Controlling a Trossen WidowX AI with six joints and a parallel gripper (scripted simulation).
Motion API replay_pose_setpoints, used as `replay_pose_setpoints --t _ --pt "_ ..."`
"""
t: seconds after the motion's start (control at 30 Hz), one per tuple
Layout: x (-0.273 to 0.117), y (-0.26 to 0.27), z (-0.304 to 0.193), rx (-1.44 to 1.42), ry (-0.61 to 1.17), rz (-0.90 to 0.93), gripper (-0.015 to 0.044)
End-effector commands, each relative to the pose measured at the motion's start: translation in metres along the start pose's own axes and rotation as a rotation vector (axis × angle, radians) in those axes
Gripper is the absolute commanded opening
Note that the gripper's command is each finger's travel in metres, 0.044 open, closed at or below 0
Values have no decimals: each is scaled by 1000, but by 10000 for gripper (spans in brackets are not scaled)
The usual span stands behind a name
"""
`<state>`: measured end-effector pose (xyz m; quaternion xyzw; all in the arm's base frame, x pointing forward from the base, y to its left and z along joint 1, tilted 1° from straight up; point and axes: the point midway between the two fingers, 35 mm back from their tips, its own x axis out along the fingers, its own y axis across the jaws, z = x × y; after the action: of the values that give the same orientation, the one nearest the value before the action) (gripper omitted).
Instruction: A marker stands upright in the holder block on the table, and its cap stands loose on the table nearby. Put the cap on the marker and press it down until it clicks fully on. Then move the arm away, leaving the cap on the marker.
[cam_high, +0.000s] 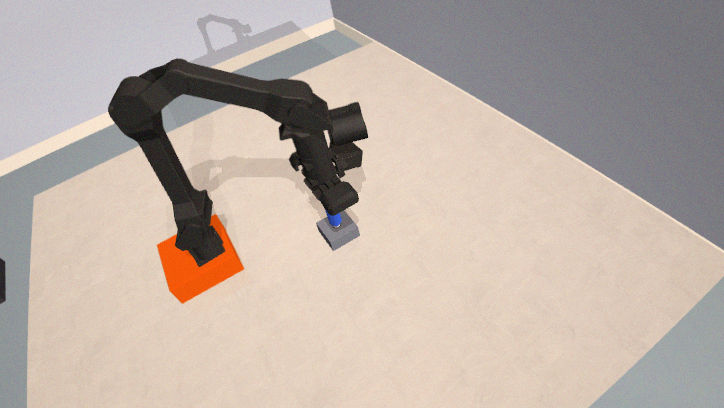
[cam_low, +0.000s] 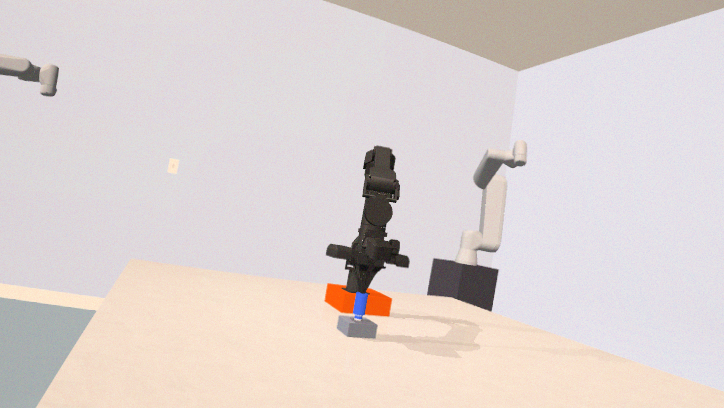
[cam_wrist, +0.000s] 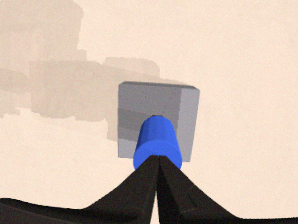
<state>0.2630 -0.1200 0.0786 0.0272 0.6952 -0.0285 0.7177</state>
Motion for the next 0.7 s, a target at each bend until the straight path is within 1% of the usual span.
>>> replay_pose_setpoints --t 0.0,0.27,0.33,0.5,0.53,0.63,0.67 --pt "6 0 -1 -4 11 3 0" --pt "0 0 1 0 1 1 0" --pt "-16 -1 3 0 2 1 0" --pt "-79 0 1 0 6 2 0" --pt "-86 0 0 0 7 2 0" --pt "-88 0 0 0 7 3 0" --pt "-88 0 0 0 7 3 26"
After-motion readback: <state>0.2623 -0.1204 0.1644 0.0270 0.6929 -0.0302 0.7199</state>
